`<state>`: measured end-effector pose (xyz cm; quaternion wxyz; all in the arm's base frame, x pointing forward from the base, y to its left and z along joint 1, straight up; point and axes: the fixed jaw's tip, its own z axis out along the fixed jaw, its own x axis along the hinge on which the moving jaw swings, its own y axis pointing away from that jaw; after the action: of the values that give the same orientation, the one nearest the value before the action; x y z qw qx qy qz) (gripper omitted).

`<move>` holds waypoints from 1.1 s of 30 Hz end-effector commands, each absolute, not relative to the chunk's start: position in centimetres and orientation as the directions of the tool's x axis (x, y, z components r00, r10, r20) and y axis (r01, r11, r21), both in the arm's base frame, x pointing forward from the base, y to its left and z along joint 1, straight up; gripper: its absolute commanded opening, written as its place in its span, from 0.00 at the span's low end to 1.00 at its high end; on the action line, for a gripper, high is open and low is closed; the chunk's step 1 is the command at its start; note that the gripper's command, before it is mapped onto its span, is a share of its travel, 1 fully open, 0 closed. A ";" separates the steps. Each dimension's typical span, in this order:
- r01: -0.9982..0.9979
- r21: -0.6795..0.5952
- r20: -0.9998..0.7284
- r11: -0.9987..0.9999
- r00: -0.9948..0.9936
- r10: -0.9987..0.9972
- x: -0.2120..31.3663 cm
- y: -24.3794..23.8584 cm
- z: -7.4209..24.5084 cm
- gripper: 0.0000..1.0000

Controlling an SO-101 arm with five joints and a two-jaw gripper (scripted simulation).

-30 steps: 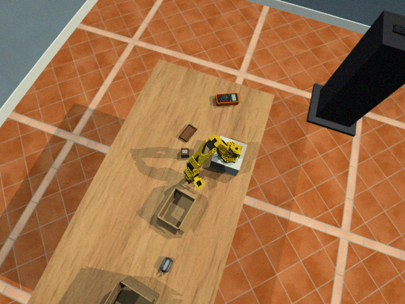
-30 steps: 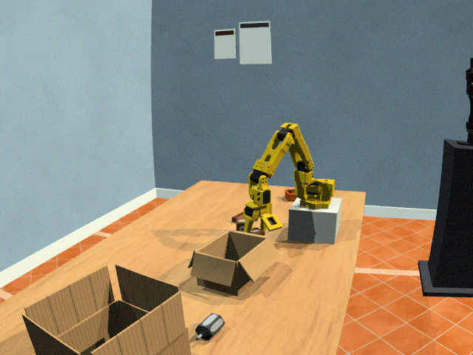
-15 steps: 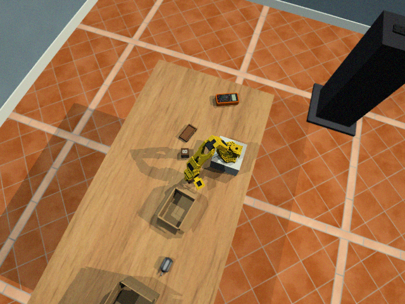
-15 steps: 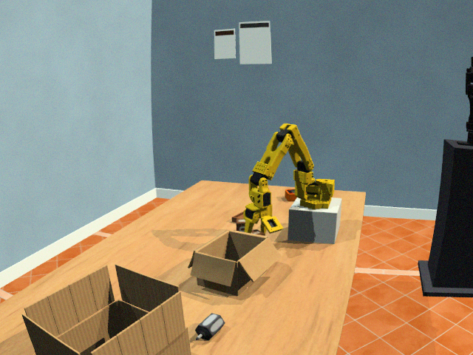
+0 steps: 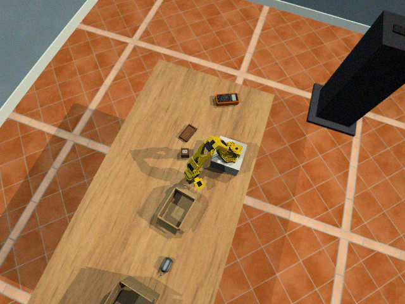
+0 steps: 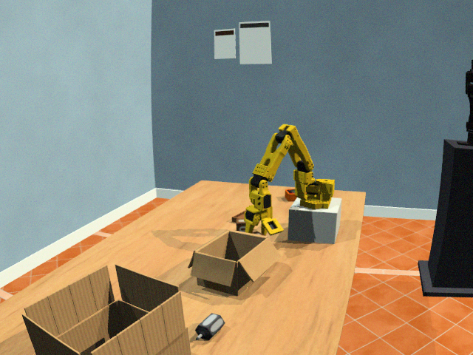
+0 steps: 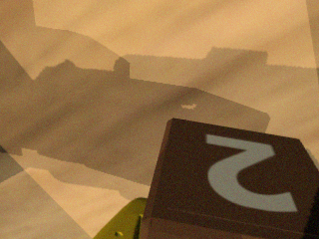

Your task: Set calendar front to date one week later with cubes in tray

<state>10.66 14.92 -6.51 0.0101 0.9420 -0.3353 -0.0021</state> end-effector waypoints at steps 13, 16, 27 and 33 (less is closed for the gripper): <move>-0.631 0.020 0.001 -0.776 0.776 -0.631 10.5 15.0 -7.2 0.00; -0.631 0.020 0.001 -0.776 0.776 -0.631 10.5 15.0 -7.3 0.00; -0.631 0.020 0.001 -0.776 0.776 -0.631 10.5 15.0 -7.4 0.08; -0.631 0.020 0.001 -0.776 0.776 -0.631 10.5 15.0 -7.4 0.23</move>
<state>10.48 14.67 -7.28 0.0153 0.9420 -0.3353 -0.0036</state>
